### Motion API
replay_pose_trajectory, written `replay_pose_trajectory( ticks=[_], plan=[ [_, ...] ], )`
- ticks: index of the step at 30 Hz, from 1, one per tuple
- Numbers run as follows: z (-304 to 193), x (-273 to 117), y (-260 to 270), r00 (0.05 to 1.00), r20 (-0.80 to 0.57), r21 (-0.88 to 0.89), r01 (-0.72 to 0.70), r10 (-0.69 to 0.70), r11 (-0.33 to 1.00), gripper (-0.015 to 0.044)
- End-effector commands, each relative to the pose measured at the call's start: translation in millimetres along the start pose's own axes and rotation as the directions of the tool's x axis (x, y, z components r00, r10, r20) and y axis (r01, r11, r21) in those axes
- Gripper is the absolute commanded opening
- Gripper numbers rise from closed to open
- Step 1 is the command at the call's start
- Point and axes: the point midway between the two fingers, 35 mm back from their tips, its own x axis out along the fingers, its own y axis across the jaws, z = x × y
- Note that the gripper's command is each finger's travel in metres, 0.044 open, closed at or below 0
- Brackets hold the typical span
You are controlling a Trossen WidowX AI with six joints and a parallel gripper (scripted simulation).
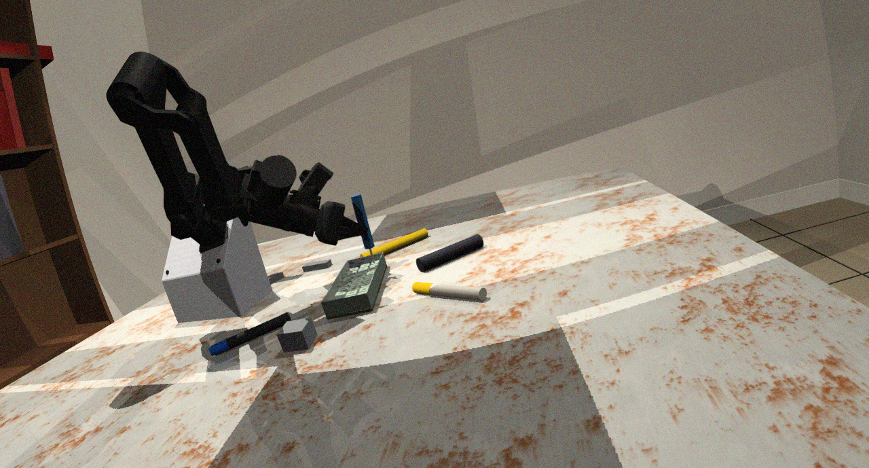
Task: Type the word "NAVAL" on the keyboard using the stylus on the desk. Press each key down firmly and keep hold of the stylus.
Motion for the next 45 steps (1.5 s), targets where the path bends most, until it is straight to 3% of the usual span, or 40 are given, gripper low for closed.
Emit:
replay_pose_trajectory(
  ticks=[1, 25, 45],
  plan=[
    [-1.3, 1.4, 0.5, 1.0, 0.005, -0.004, -0.003, 0.003, 1.0, 0.0081],
    [-5.6, 3.9, 0.5, 1.0, 0.004, -0.004, -0.003, 0.003, 1.0, 0.0081],
    [26.5, -14.5, 0.5, 1.0, 0.007, -0.003, -0.002, 0.002, 1.0, 0.0081]
  ],
)
